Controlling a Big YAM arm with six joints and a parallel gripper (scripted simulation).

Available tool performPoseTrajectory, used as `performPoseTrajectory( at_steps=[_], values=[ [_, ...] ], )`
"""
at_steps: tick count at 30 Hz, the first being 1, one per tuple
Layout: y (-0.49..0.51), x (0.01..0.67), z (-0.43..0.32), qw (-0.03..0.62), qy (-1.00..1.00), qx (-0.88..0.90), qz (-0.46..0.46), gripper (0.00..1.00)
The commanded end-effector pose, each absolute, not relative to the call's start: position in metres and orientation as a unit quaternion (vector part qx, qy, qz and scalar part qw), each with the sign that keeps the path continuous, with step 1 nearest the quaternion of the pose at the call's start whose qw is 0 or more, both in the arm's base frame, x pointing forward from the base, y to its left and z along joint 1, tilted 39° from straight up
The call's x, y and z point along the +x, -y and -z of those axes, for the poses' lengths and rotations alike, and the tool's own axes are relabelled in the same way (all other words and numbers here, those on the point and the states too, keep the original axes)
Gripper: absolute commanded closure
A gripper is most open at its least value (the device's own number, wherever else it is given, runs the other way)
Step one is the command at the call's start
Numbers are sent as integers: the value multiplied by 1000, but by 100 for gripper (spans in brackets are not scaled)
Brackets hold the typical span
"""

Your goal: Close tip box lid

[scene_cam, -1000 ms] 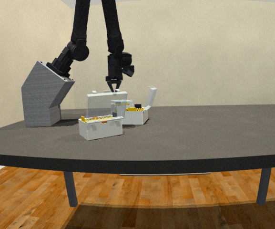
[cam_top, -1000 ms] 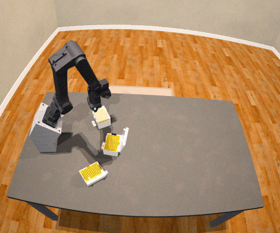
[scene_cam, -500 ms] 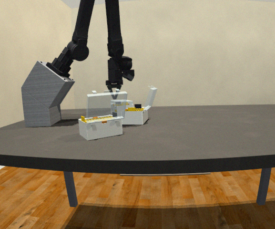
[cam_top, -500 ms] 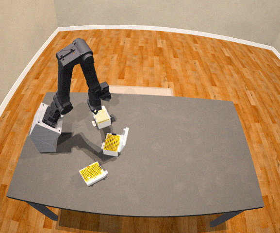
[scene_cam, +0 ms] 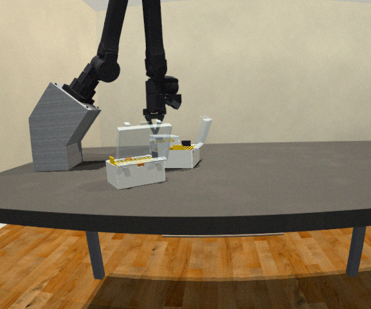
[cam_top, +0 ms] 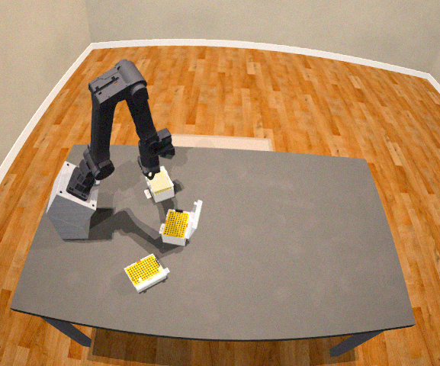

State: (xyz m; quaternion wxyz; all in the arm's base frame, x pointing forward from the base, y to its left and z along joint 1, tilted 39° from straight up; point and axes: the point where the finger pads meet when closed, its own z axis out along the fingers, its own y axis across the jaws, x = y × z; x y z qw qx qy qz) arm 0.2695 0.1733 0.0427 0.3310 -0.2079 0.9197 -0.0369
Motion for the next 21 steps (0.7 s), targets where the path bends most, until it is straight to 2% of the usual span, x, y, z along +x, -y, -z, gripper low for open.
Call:
performPoseTrajectory(
  at_steps=[1,21],
  values=[
    [-172,272,-38,328,-920,-212,42,100],
    [-171,276,-34,329,-920,-210,42,100]
  ],
)
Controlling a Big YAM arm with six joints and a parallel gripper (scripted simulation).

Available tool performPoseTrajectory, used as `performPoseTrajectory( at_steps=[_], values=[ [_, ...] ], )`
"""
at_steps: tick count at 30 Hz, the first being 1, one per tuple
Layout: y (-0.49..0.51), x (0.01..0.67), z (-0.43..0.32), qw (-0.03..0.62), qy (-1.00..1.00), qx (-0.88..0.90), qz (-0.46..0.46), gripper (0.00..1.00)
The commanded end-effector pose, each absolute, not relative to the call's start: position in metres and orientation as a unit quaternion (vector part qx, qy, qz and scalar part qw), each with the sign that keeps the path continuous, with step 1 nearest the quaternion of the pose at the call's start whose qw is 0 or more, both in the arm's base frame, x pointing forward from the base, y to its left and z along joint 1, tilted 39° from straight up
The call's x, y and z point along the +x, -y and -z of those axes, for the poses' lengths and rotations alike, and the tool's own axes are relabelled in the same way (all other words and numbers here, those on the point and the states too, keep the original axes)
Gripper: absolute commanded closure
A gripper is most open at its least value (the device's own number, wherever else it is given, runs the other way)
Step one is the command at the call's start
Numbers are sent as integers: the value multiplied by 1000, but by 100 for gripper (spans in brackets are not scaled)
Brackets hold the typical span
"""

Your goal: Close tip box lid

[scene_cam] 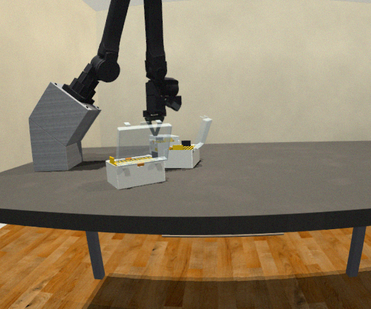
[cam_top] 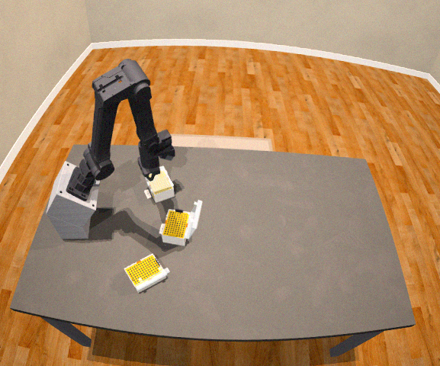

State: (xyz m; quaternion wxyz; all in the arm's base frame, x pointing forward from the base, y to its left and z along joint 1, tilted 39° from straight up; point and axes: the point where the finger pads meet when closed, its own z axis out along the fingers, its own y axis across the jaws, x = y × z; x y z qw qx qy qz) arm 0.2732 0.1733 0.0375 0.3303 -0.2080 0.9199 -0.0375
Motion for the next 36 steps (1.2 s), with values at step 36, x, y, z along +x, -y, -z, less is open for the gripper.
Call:
performPoseTrajectory(
  at_steps=[36],
  values=[
    [-178,279,-41,334,-918,-209,36,100]
  ],
)
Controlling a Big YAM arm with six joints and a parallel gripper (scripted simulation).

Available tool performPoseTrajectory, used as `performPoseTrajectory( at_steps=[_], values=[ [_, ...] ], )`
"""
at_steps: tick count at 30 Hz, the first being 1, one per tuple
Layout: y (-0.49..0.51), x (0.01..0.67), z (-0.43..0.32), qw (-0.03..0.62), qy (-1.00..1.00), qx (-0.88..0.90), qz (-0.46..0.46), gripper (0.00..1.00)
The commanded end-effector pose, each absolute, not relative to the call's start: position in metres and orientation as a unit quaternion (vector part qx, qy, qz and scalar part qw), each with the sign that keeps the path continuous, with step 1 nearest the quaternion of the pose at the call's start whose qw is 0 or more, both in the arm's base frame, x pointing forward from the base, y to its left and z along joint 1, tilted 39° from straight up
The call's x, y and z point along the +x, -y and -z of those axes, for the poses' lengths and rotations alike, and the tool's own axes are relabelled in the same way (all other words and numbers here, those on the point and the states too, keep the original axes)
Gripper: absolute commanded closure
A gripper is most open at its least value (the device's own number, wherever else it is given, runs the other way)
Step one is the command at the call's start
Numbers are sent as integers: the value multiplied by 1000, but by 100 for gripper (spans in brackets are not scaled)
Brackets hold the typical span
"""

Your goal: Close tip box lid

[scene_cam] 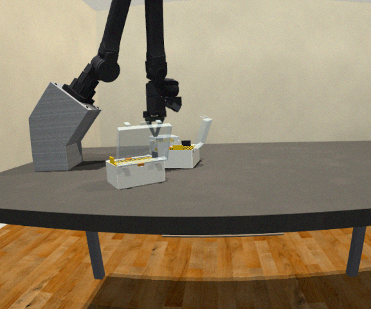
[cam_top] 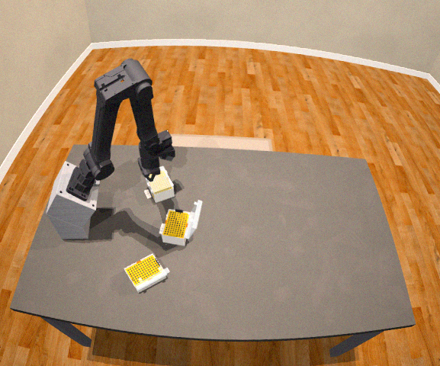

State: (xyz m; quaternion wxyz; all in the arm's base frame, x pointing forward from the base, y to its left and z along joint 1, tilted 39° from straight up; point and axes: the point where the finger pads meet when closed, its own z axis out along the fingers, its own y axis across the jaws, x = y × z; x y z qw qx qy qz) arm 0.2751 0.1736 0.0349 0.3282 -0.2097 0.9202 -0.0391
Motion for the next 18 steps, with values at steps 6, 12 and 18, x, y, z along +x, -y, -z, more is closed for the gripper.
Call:
performPoseTrajectory(
  at_steps=[6,12,18],
  values=[
    [-178,279,-41,334,-918,-209,36,100],
    [-181,274,-49,338,-917,-209,31,100],
    [-181,270,-55,339,-917,-208,31,100]
  ],
)
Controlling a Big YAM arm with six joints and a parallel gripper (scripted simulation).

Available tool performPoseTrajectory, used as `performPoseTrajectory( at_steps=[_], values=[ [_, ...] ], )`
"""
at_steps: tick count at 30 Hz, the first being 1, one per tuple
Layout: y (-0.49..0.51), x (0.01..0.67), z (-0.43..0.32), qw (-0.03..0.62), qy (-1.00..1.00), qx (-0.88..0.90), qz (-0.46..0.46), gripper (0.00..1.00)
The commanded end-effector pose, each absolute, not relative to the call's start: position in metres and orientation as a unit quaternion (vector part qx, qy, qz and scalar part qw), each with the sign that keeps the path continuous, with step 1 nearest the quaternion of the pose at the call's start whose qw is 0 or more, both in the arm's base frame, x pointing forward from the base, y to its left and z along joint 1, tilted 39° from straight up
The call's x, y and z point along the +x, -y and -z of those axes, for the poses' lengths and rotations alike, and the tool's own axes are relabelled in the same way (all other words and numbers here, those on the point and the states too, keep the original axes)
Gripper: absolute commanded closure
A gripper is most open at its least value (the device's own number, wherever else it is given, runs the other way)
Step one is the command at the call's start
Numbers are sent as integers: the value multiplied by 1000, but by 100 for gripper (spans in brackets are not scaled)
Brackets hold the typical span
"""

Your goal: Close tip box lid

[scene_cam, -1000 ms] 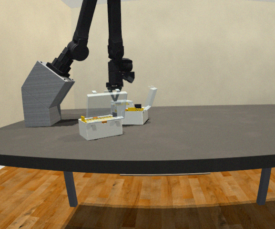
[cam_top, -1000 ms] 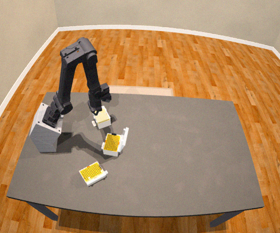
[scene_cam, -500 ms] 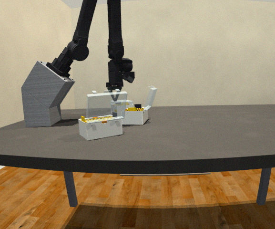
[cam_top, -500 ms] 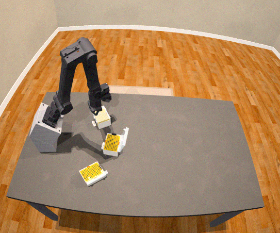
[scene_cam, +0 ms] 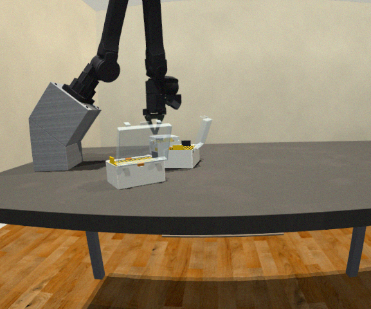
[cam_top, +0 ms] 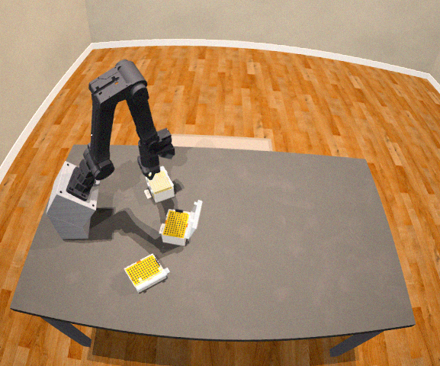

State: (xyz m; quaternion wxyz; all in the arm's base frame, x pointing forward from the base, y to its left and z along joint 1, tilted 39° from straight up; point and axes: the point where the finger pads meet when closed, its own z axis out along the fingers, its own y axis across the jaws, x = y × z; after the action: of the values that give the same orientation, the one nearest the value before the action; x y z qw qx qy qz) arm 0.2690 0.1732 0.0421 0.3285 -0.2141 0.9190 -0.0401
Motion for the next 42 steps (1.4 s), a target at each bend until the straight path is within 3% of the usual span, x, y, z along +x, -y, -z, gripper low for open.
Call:
performPoseTrajectory(
  at_steps=[1,42],
  values=[
    [-181,270,-57,340,-917,-208,30,100],
    [-175,248,-80,336,-918,-208,34,100]
  ],
)
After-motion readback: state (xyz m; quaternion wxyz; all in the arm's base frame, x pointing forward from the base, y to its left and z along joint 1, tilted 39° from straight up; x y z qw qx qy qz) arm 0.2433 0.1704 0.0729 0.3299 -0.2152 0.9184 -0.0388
